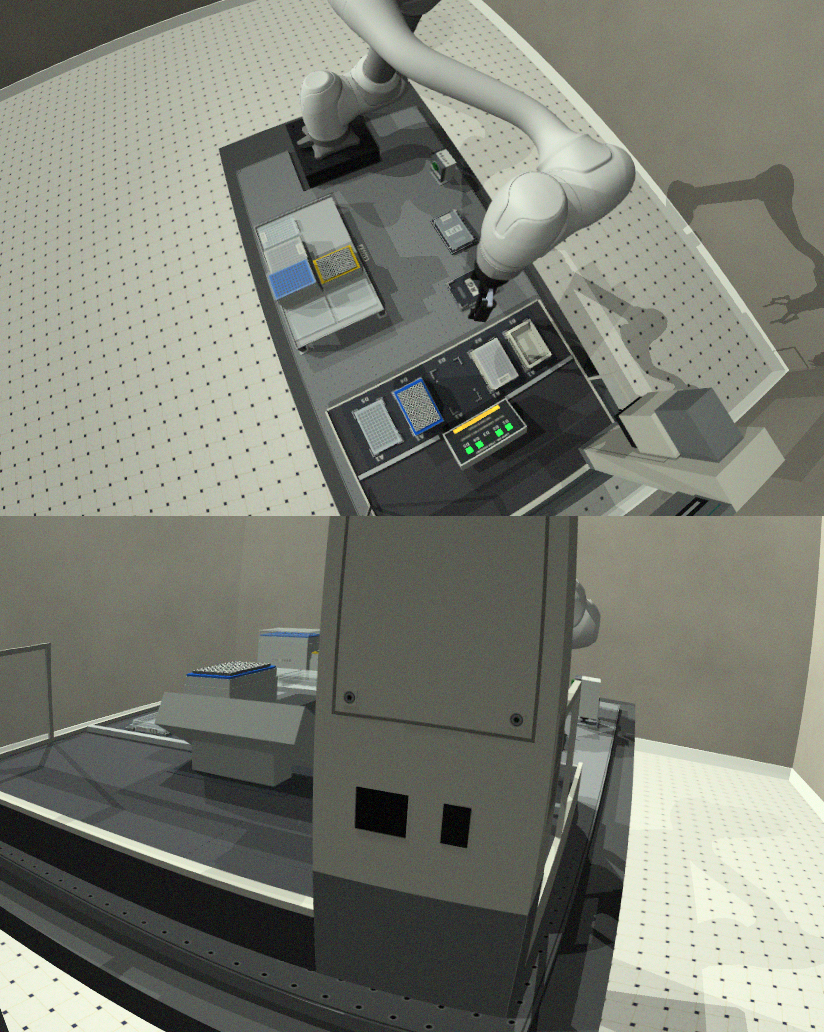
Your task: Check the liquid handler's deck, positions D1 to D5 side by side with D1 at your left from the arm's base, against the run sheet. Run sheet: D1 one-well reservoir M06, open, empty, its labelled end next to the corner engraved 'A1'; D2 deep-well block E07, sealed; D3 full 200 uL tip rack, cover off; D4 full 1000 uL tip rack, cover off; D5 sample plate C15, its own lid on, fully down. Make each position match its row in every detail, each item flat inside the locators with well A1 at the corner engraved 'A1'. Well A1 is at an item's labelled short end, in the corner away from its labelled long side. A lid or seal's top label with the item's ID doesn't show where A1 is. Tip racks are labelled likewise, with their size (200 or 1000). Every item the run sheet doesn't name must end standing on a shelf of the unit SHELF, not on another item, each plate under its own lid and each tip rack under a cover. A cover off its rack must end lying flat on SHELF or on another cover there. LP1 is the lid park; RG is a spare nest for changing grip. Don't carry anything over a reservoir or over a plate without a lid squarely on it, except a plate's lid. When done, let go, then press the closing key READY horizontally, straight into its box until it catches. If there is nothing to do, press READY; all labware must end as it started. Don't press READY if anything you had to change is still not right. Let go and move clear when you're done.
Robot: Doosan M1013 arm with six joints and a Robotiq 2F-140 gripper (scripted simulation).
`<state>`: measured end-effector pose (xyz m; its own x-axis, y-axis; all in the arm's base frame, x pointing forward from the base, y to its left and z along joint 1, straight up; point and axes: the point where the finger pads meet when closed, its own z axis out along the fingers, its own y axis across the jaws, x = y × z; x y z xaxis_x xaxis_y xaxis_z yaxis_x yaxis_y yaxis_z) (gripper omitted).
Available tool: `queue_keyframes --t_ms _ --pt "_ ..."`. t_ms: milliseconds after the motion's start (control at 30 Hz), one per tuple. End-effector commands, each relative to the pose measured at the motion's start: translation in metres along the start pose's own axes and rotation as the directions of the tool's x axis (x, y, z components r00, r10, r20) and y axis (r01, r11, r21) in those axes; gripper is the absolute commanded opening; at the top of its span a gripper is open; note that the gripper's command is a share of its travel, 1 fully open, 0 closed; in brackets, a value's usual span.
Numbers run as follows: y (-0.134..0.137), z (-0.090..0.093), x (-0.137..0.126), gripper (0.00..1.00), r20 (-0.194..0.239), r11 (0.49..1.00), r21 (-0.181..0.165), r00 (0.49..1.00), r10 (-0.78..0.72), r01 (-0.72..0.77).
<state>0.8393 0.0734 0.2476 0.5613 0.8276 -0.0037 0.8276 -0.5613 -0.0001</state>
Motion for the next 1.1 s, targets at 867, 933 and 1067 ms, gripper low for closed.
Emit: queue_keyframes --t_ms 867,933,1067 --pt "-0.037 -0.001 0.06 0.66 -0.002 0.86 -0.002 0.86 -0.51 0.51" --pt "-0.037 -0.001 0.06 0.66 -0.001 0.839 -0.002 0.839 -0.544 0.544" --pt "-0.037 -0.001 0.06 0.66 -0.001 0.817 -0.002 0.817 -0.577 0.577"
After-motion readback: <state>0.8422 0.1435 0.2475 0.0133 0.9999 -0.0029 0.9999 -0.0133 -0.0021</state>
